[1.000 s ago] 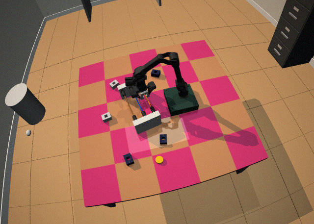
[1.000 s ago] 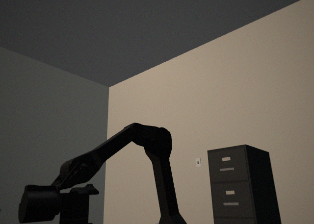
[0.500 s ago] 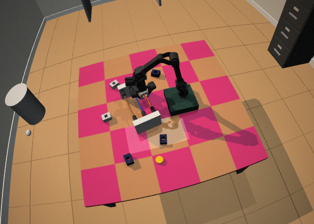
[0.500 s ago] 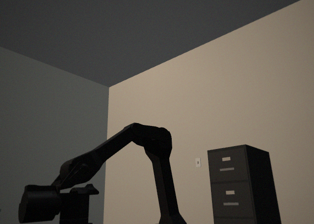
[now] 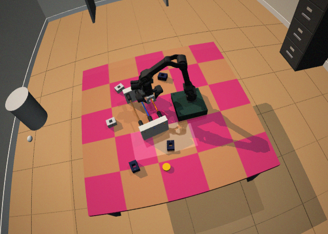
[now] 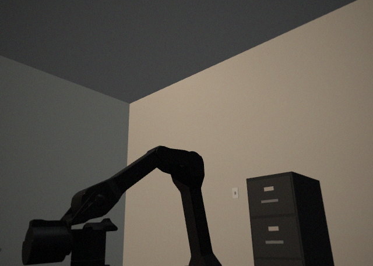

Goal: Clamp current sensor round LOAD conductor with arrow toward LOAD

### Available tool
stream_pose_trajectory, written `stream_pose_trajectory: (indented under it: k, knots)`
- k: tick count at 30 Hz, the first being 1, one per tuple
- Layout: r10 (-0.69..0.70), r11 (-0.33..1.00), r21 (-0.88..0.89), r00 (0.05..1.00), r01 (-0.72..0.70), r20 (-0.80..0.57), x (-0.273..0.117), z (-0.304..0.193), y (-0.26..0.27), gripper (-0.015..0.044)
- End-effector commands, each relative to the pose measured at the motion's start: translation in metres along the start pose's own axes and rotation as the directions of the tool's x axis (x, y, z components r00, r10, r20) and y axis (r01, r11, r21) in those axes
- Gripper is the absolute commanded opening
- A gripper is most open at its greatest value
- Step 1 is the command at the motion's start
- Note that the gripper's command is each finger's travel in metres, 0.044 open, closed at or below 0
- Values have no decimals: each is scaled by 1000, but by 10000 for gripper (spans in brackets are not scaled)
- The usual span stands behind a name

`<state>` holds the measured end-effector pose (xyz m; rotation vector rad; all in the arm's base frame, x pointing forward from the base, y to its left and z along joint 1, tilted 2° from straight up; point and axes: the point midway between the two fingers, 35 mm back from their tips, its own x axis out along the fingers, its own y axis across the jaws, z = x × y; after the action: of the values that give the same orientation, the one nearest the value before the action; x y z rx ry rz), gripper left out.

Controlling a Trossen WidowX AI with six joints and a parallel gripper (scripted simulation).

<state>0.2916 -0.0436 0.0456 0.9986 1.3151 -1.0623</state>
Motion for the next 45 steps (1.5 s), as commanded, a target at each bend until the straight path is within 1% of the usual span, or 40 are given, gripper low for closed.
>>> stream_pose_trajectory:
  k: [1, 14, 45]
  knots:
    - [1, 1000, 0, 1000, -1, 0, 0, 0, 0, 0]
    - [23, 1000, 1, 1000, -23, 1, -13, 0, 0, 0]
    - [23, 1000, 1, 1000, -23, 1, -14, 0, 0, 0]
